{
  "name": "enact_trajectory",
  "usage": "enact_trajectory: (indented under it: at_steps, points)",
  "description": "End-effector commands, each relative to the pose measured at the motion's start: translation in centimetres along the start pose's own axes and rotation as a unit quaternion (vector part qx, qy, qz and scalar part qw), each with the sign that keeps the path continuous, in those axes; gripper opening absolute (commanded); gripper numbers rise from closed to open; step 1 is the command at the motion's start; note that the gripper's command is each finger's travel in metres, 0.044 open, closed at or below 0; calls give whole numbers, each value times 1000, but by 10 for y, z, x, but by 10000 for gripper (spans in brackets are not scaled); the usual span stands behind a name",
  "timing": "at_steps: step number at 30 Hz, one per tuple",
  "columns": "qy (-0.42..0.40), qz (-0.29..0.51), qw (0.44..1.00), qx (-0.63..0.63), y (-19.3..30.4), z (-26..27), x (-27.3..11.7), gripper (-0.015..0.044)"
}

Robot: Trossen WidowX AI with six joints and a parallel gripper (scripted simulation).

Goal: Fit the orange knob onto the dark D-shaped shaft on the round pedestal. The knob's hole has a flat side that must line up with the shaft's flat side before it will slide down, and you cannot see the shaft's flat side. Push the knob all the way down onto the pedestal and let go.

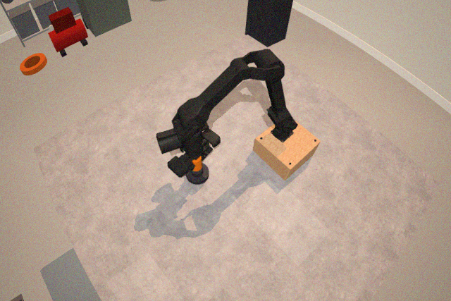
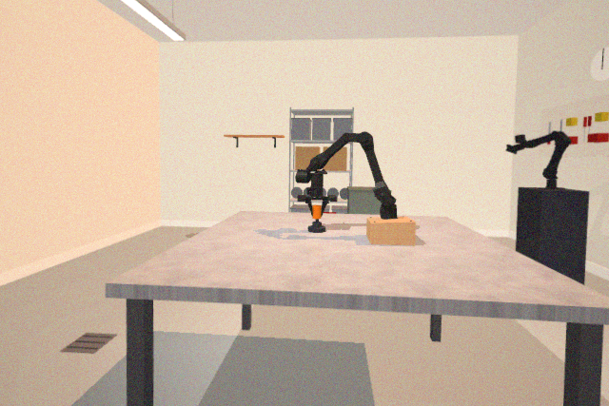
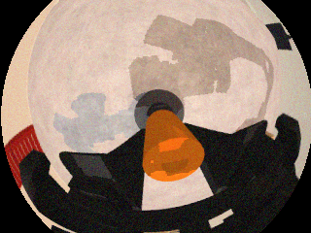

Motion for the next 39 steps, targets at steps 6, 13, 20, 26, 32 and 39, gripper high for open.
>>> enact_trajectory:
  at_steps: [6, 13, 20, 26, 32, 39]
  points:
    - [-2, 0, 1000, 5, 0, -1, 3, 0]
    - [-2, 0, 1000, -4, 0, -1, 3, 0]
    - [-2, 0, 1000, -6, 0, -1, 4, 0]
    - [-2, 0, 1000, 17, 0, -1, 4, 0]
    - [-2, 0, 1000, 14, 1, -2, 5, 0]
    - [-2, 0, 1000, 14, 1, -2, 7, 0]
Point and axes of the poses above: the point midway between the two fingers, 35 mm back from their tips, its own x axis out along the fingers, its own z axis across the jaws, y = z × x, the point moved 4 cm from there along -x, back along the fingers, and after that the axes turned 14 degrees about x, right-handed, at the moved point
